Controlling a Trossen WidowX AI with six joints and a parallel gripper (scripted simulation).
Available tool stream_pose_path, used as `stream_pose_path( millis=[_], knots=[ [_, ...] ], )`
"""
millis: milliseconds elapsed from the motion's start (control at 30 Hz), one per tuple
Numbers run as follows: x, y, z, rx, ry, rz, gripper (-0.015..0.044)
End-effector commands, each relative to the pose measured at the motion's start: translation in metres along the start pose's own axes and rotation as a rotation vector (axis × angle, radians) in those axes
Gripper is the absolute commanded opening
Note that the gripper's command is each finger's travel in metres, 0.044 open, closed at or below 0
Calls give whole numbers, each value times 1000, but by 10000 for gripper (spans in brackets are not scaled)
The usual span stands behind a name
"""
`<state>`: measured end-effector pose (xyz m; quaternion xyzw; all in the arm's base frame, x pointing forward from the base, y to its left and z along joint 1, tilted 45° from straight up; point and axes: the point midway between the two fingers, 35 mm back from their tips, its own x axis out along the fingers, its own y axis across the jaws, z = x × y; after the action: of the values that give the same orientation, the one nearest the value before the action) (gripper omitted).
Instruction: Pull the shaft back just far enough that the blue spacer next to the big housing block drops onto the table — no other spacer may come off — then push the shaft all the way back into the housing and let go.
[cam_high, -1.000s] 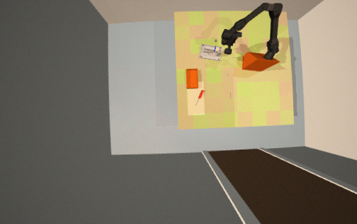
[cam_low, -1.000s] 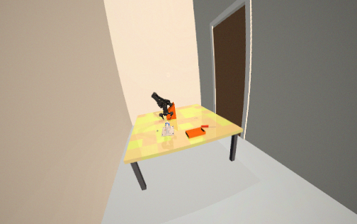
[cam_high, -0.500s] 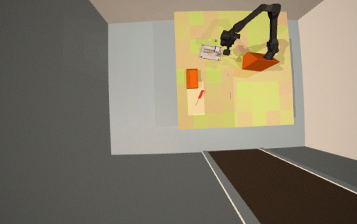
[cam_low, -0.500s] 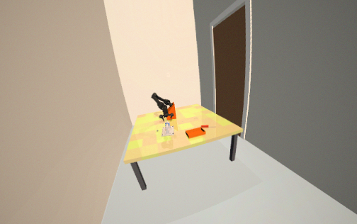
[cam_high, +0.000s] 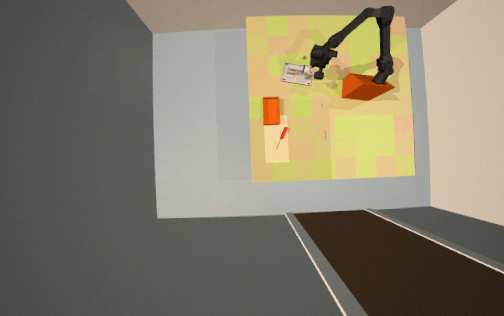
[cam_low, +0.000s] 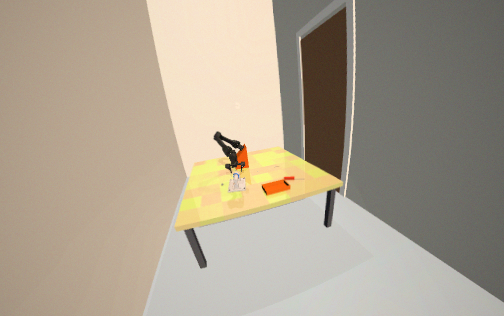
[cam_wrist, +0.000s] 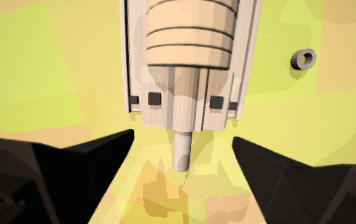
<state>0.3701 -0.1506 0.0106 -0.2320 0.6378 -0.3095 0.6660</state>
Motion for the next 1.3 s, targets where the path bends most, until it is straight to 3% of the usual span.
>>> stream_pose_path(
  millis=[0,1267],
  knots=[
    [1,0,-1,-7,1,0,440],
    [12,0,-1,-7,1,0,440]
  ],
)
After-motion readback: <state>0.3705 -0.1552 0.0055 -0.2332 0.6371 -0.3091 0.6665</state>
